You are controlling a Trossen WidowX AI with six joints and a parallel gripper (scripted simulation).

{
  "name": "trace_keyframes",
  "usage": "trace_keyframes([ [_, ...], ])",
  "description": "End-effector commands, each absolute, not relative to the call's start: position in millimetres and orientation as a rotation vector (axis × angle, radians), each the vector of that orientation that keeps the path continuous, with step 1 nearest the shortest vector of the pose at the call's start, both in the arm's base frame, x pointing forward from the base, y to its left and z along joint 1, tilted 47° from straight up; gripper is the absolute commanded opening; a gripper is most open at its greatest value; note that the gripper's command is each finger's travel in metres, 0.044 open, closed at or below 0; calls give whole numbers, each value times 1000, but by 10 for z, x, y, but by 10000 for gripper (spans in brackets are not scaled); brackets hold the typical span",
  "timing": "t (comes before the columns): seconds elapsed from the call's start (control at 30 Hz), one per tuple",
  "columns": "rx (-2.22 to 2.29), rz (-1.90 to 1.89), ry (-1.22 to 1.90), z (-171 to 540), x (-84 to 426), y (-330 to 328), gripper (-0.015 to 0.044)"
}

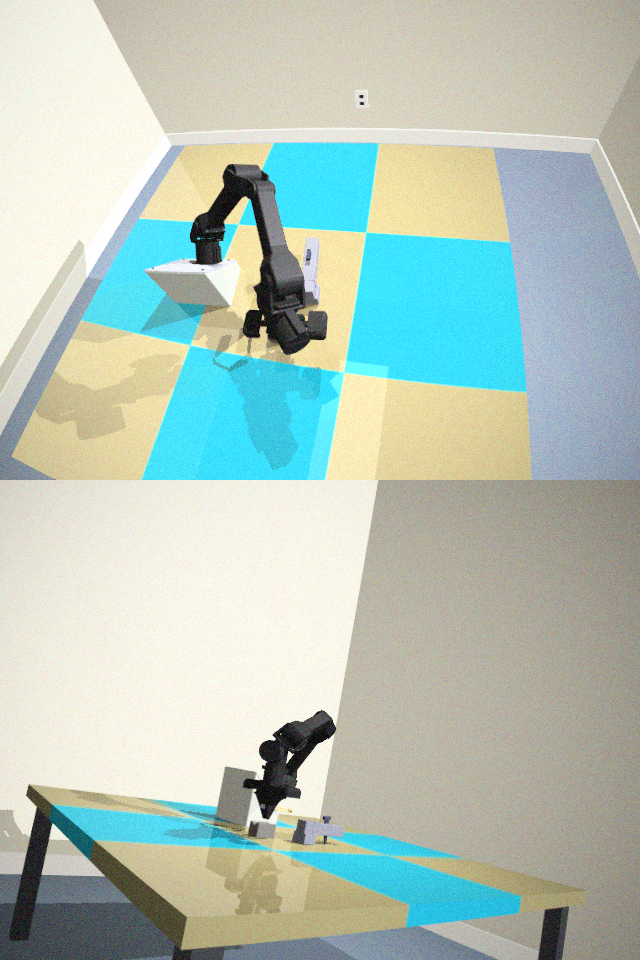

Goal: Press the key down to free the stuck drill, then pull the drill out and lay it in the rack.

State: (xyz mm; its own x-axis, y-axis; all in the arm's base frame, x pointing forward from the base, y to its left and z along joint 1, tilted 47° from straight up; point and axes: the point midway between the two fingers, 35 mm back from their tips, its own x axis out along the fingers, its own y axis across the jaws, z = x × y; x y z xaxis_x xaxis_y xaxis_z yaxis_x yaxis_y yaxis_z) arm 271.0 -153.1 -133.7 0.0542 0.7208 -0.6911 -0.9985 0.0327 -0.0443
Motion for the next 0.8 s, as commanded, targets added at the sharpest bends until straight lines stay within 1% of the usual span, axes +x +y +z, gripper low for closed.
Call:
trace_keyframes([
  [0.0,-624,1443,570,-1352,2624,-1535,0],
  [0.77,-624,1443,572,-1432,2242,-1550,0],
])
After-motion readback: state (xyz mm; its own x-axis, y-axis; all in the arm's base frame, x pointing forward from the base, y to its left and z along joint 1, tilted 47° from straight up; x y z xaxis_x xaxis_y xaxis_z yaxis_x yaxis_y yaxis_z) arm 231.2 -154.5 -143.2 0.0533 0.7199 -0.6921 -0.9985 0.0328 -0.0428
